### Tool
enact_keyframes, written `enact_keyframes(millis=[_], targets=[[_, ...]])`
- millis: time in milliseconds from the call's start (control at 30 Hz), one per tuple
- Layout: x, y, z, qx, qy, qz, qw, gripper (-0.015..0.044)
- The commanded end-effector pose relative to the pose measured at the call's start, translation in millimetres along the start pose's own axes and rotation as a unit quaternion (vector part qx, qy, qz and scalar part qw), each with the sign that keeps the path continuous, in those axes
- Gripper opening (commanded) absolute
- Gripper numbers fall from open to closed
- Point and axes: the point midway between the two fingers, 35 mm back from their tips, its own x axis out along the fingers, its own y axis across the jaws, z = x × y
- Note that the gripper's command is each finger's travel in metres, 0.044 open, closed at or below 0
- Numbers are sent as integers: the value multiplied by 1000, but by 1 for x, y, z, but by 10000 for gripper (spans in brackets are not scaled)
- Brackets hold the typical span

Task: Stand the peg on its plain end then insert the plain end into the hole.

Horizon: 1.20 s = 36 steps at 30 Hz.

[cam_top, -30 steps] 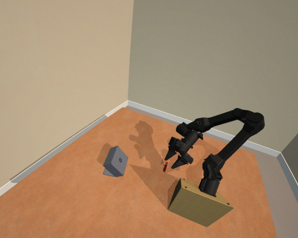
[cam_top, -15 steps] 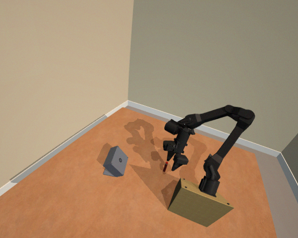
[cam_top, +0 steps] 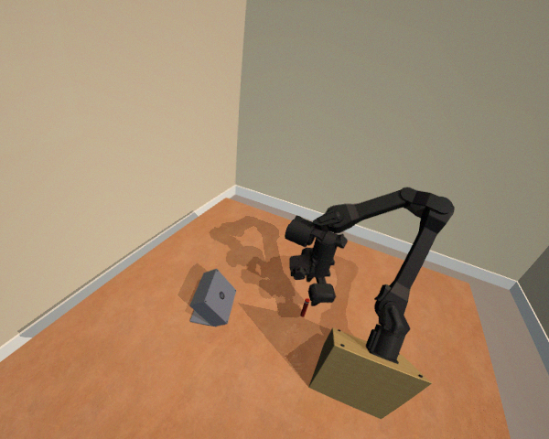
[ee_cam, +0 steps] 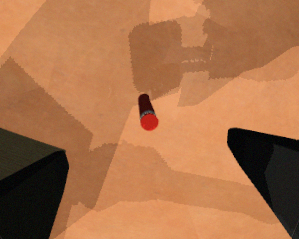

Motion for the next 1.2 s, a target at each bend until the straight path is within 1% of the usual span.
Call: enact_keyframes(millis=[0,167,600,867,1167], targets=[[-2,-3,0,3,4,-10,1000,440],[-1,-3,0,12,4,-10,1000,440],[1,-3,1,175,2,-10,984,440],[2,-3,1,275,1,-10,961,440],[4,-3,1,384,0,-10,923,440]])
